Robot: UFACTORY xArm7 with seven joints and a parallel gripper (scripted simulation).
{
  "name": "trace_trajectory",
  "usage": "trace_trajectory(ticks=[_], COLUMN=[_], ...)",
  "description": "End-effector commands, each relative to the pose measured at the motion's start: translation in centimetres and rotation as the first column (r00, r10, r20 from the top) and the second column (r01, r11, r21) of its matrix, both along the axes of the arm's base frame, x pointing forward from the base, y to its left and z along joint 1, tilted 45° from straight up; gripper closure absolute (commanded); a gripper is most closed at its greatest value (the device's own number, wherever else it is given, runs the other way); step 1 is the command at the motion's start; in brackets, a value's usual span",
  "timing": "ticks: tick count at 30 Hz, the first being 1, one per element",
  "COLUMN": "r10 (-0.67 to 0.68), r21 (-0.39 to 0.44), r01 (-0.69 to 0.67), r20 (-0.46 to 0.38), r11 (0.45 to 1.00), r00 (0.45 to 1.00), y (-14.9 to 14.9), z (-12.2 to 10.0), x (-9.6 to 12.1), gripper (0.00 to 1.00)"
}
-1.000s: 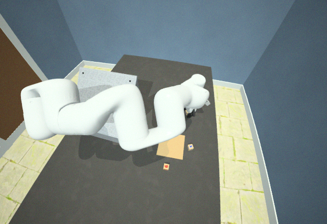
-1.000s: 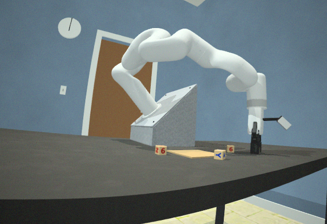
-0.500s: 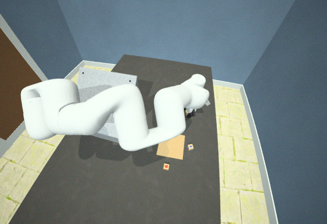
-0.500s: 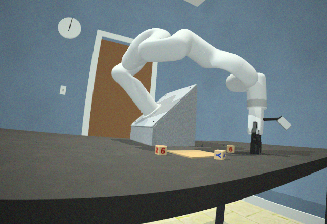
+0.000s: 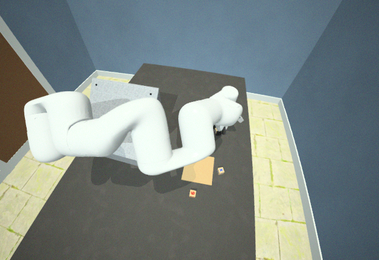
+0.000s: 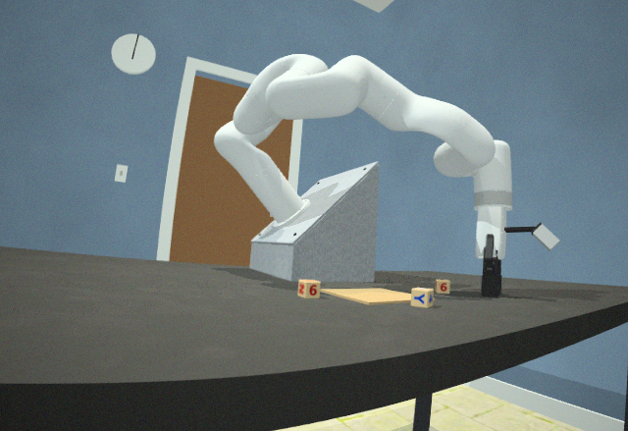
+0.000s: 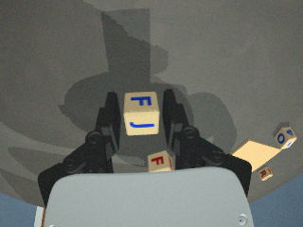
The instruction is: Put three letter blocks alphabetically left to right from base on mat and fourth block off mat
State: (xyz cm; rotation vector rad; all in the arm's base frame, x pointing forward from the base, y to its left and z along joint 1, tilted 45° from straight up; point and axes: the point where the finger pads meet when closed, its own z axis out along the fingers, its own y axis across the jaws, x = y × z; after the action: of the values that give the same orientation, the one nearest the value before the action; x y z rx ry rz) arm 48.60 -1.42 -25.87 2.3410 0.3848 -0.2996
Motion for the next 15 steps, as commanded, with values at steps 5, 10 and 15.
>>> trace_trajectory(ticks=[5, 10, 15], r10=[0.002, 0.002, 0.002], r21=[0.003, 0.003, 0.003], r01=[-0.002, -0.002, -0.002], r20=[0.003, 0.003, 0.003], r11=[1.0, 1.0, 1.0], r00=[1.0, 1.0, 1.0], y=[0.25, 0.25, 0.25], z=[0.1, 0.1, 0.1], x=[0.17, 0.17, 0.17], gripper=[0.58, 0.79, 0.79])
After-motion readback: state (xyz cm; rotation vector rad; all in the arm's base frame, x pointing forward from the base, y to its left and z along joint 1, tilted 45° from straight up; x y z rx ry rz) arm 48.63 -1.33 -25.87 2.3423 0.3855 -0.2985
